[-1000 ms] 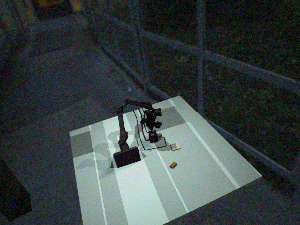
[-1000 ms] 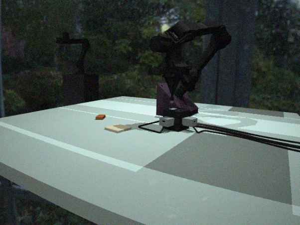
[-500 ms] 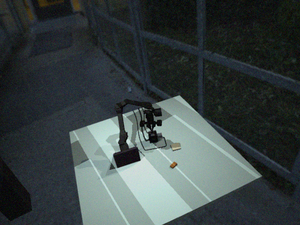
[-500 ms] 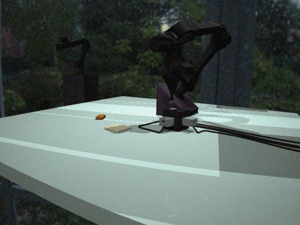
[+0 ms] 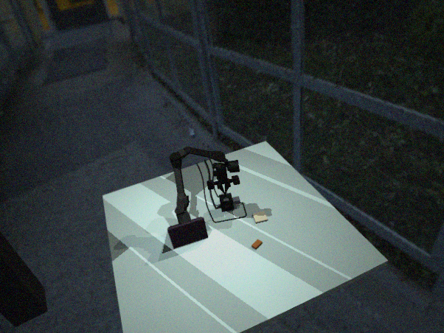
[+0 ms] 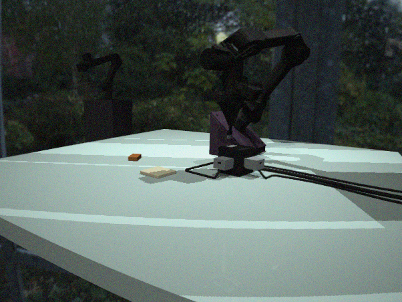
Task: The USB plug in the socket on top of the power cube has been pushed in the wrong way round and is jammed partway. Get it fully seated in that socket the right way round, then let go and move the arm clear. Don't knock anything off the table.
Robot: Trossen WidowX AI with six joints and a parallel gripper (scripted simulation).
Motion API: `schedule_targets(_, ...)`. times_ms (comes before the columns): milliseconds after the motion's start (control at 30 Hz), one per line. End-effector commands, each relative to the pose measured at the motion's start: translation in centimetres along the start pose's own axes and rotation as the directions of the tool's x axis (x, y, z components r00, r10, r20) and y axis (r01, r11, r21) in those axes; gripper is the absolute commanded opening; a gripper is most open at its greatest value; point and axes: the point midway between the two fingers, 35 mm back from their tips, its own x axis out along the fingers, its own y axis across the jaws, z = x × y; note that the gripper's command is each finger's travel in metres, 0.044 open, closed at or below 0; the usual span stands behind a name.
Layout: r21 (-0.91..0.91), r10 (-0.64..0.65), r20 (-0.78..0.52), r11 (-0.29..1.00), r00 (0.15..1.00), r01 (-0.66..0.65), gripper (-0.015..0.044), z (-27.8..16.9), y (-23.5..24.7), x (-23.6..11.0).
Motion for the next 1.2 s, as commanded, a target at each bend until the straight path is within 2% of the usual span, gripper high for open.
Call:
schedule_targets(0, -0.007, 0.0, 0.0, 1.0, 1.0, 0.0, 0.0, -0.02, 0.01, 0.01)
schedule_targets(1167, -0.002, 0.0, 0.025, 1.0, 1.0, 0.001, 0.0, 0.19, -0.04, 0.35)
